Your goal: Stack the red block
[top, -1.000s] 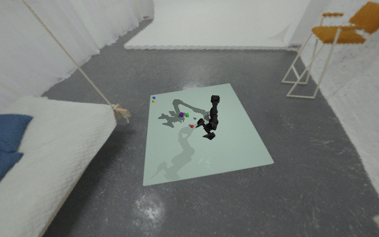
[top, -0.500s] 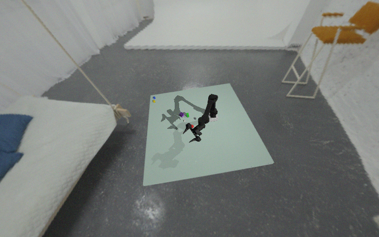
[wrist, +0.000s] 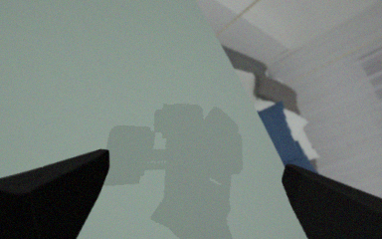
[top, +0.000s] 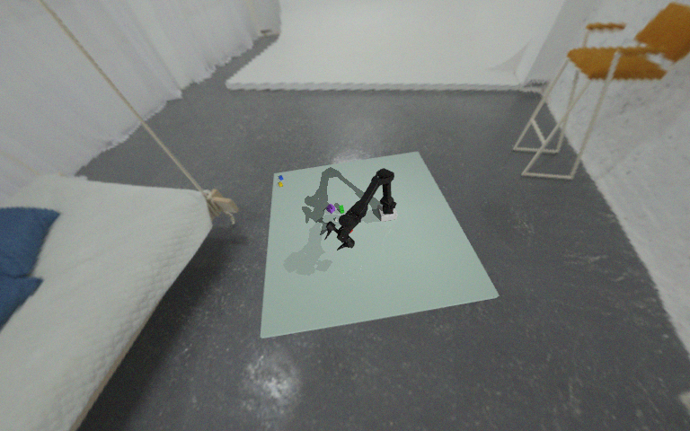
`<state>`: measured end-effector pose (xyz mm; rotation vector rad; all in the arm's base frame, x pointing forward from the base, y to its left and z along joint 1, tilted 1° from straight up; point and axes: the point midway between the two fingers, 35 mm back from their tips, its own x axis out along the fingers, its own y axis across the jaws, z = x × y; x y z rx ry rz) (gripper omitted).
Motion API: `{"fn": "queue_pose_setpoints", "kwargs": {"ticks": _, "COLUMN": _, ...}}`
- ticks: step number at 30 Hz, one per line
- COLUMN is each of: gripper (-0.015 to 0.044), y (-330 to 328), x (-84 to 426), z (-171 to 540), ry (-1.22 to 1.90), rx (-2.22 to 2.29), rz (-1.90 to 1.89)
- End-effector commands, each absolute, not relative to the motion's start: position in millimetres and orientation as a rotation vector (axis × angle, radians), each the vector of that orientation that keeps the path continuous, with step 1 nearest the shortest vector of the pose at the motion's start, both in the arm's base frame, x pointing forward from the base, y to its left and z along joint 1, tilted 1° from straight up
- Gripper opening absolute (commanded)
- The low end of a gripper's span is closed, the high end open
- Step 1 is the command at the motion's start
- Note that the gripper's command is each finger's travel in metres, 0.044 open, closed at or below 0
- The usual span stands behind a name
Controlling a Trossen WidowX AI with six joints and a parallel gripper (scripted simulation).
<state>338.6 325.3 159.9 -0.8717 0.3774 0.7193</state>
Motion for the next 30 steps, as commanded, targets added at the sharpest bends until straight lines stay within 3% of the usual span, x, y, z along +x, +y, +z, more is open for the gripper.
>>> {"fn": "queue_pose_setpoints", "kwargs": {"ticks": 1, "gripper": 0.0440, "y": 261, "x": 340, "z": 116, "ry": 0.681, "rx": -0.903, "rz": 0.725}}
{"fn": "queue_pose_setpoints", "kwargs": {"ticks": 8, "gripper": 0.0440, "y": 186, "x": 320, "z": 83, "ry": 1.039, "rx": -0.868, "rz": 0.720}}
{"fn": "queue_pose_setpoints", "kwargs": {"ticks": 15, "gripper": 0.0440, "y": 131, "x": 269, "z": 69, "ry": 1.393, "rx": -0.750, "rz": 0.713}}
{"fn": "queue_pose_setpoints", "kwargs": {"ticks": 30, "gripper": 0.0440, "y": 126, "x": 268, "z": 65, "ry": 1.424, "rx": -0.736, "rz": 0.711}}
